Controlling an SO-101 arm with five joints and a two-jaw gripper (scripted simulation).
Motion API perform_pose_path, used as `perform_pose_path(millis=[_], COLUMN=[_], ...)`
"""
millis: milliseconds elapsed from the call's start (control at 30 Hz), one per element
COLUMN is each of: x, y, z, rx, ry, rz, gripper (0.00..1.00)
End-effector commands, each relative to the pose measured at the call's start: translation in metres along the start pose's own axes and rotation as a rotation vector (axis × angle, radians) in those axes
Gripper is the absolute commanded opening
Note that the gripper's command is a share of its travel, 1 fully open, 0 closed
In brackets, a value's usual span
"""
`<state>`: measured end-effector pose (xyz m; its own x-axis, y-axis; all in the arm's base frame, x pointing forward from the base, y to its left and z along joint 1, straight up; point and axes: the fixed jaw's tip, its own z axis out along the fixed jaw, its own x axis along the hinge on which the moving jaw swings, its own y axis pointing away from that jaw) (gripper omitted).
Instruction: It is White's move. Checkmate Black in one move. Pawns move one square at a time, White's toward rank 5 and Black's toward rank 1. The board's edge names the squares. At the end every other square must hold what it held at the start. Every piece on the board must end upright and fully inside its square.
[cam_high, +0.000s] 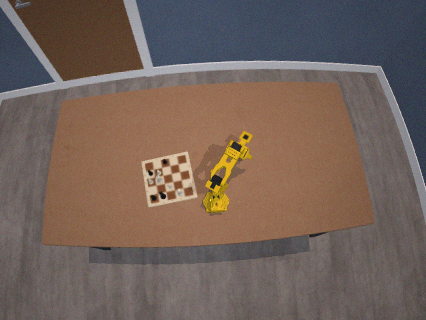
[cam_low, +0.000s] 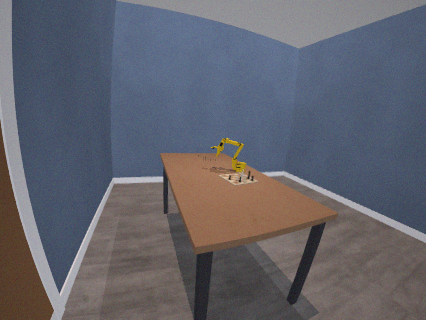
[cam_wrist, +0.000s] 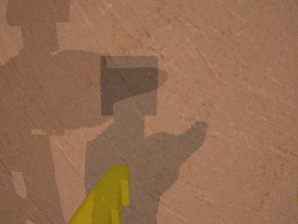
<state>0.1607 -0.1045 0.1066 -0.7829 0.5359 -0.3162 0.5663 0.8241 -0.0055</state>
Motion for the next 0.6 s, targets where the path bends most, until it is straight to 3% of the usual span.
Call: perform_pose_path(millis=[0, 267, 567], x=[-0.003, -0.003, -0.001], y=[-0.013, -0.044, -0.054], z=[0.001, 0.003, 0.004], rx=[0.02, 0.065, 0.08], ry=[0.014, 0.032, 0.038], rz=[0.047, 0.189, 0.238], gripper=[0.37, 0.39, 0.4])
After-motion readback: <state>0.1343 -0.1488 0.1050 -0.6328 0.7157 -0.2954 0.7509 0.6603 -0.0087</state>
